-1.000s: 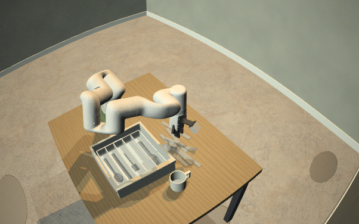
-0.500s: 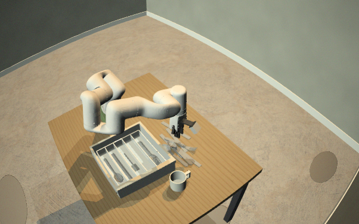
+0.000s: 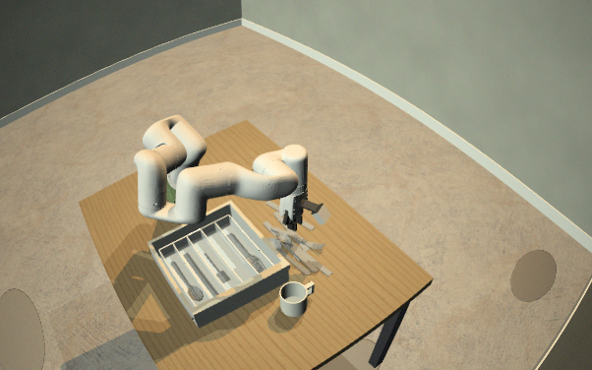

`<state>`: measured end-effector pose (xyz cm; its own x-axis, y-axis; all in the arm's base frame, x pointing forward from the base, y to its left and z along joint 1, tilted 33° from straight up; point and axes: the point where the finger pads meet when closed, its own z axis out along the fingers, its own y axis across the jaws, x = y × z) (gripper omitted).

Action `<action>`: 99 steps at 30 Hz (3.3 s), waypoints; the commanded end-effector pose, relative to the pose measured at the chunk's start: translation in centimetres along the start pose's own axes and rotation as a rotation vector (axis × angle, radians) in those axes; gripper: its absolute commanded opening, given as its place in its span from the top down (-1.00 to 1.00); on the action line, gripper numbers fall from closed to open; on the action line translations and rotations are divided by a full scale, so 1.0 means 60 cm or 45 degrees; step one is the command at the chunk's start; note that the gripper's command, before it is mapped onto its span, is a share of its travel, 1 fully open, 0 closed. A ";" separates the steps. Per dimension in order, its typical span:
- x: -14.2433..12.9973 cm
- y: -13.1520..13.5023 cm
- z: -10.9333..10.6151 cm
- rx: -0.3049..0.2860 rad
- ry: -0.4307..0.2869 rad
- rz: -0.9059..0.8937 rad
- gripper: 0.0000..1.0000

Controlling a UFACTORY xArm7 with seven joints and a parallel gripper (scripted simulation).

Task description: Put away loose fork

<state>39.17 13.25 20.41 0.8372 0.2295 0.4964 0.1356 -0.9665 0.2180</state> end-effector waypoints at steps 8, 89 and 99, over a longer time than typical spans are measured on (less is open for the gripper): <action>0.002 0.000 0.024 0.001 0.003 0.000 0.41; 0.003 -0.001 0.058 0.001 0.003 0.000 0.41; 0.003 -0.001 0.073 0.001 0.003 0.000 0.41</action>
<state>41.54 12.77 16.84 0.8375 0.2291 0.4960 0.1352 -0.9665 0.2182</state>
